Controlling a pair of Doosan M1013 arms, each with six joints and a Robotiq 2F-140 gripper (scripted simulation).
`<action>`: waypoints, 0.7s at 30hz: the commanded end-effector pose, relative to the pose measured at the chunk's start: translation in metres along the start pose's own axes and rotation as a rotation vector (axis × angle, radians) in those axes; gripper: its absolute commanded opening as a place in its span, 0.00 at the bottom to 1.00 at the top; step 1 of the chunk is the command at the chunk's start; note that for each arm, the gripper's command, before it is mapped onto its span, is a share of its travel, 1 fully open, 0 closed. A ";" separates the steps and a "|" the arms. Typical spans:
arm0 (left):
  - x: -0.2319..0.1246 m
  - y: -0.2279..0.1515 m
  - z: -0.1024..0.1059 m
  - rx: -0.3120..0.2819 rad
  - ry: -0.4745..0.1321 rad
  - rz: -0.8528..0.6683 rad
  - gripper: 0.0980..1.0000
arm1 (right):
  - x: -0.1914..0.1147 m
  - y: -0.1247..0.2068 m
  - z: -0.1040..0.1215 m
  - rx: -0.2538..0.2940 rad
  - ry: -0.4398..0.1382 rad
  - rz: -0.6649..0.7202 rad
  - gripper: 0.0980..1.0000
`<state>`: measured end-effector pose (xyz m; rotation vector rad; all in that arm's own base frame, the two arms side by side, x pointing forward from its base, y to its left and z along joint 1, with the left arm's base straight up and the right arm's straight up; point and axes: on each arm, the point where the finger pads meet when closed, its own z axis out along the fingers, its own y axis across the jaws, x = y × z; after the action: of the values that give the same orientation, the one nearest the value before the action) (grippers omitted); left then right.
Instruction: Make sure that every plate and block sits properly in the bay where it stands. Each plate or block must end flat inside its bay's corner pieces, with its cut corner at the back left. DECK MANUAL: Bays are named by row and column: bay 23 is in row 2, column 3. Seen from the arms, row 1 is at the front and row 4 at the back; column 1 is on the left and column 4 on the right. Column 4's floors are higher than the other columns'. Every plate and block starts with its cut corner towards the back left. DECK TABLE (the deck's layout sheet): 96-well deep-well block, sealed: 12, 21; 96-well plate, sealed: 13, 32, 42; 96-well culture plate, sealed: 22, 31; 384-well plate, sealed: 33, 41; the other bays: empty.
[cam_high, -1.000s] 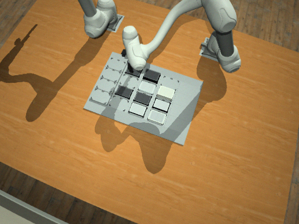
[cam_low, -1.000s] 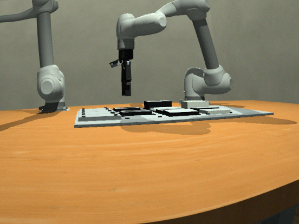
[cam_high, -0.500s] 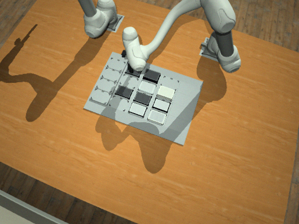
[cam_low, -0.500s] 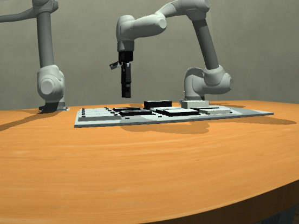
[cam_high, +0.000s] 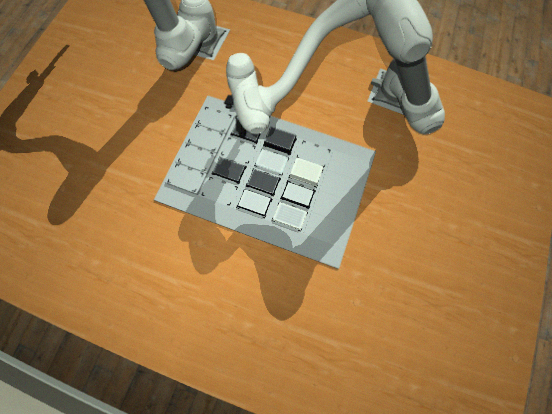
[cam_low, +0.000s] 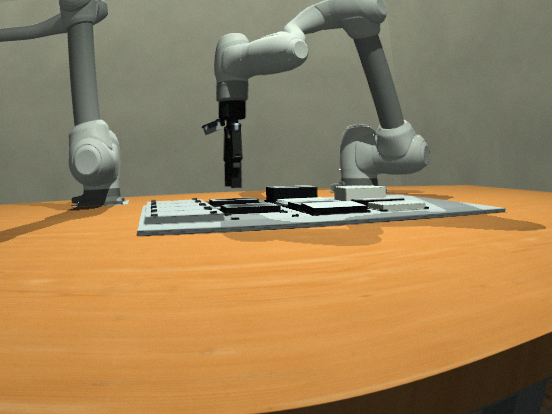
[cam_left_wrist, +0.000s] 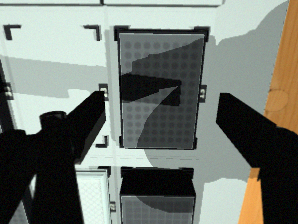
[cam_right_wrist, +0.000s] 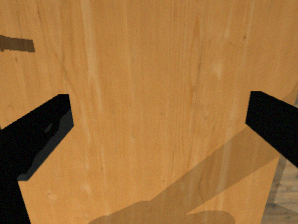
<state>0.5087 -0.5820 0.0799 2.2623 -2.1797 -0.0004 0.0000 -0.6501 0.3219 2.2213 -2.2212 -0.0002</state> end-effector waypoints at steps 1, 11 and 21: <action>0.000 0.000 0.003 0.002 0.001 0.000 0.66 | 0.000 0.000 -0.001 0.000 0.001 0.000 1.00; 0.000 0.000 0.014 0.002 0.001 0.000 0.66 | 0.000 0.000 -0.001 0.000 0.001 0.000 1.00; 0.000 0.000 0.020 0.002 0.001 0.000 0.66 | 0.000 0.000 -0.001 0.000 0.001 0.000 1.00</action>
<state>0.5087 -0.5820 0.0590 2.2623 -2.1797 -0.0003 0.0000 -0.6501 0.3219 2.2213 -2.2212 -0.0002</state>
